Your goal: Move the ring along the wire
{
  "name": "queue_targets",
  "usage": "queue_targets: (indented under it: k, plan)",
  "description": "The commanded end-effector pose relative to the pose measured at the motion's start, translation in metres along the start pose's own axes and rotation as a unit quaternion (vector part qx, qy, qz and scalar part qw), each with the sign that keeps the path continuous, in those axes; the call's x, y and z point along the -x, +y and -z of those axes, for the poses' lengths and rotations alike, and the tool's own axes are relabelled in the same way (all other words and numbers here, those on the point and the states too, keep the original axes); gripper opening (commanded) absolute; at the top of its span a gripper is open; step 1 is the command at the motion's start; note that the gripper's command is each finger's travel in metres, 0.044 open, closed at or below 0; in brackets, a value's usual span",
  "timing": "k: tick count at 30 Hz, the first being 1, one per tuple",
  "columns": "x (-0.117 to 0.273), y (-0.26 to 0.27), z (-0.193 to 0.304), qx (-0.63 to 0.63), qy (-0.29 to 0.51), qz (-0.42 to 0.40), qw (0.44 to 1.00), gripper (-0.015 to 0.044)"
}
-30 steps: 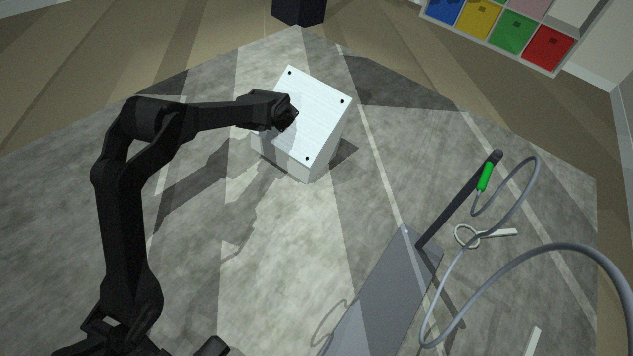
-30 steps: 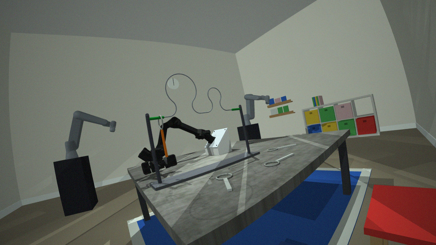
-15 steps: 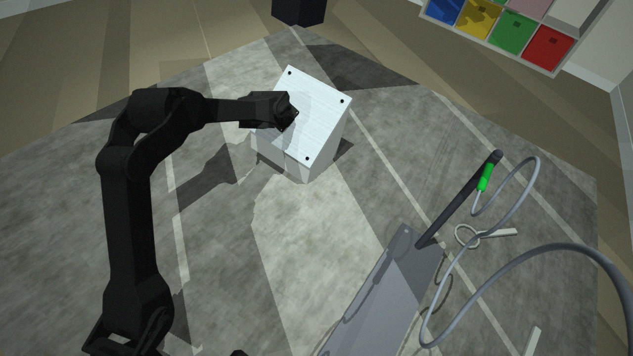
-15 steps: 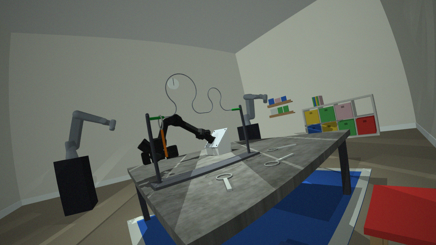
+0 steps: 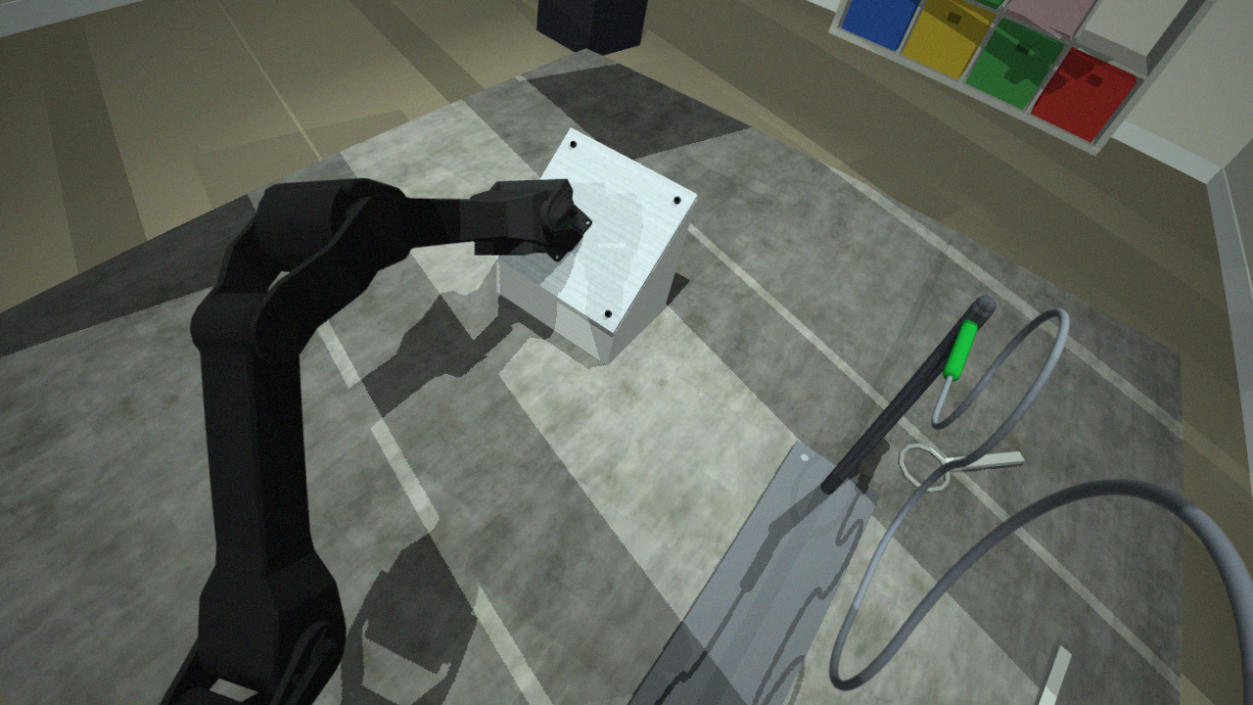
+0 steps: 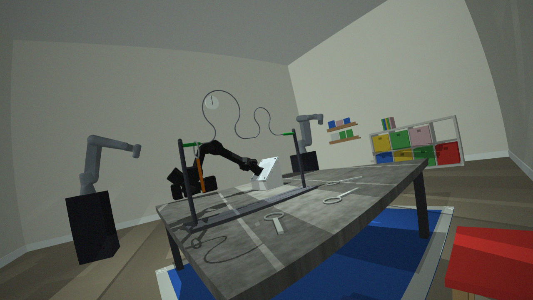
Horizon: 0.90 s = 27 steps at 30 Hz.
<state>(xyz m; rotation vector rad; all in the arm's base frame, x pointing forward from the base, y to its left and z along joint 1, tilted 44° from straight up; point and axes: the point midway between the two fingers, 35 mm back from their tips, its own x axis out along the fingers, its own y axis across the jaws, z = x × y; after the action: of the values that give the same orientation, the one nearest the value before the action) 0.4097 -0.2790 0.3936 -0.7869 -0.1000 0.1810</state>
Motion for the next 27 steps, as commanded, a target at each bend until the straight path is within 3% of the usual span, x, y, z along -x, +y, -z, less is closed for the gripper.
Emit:
queue_targets:
  k: [1,27]
  plan:
    - [-0.006,-0.003,-0.005,0.008,-0.002,0.002,1.000,0.0160]
    - [-0.047,-0.004,-0.005,0.008,-0.004,0.004,1.000,0.0160]
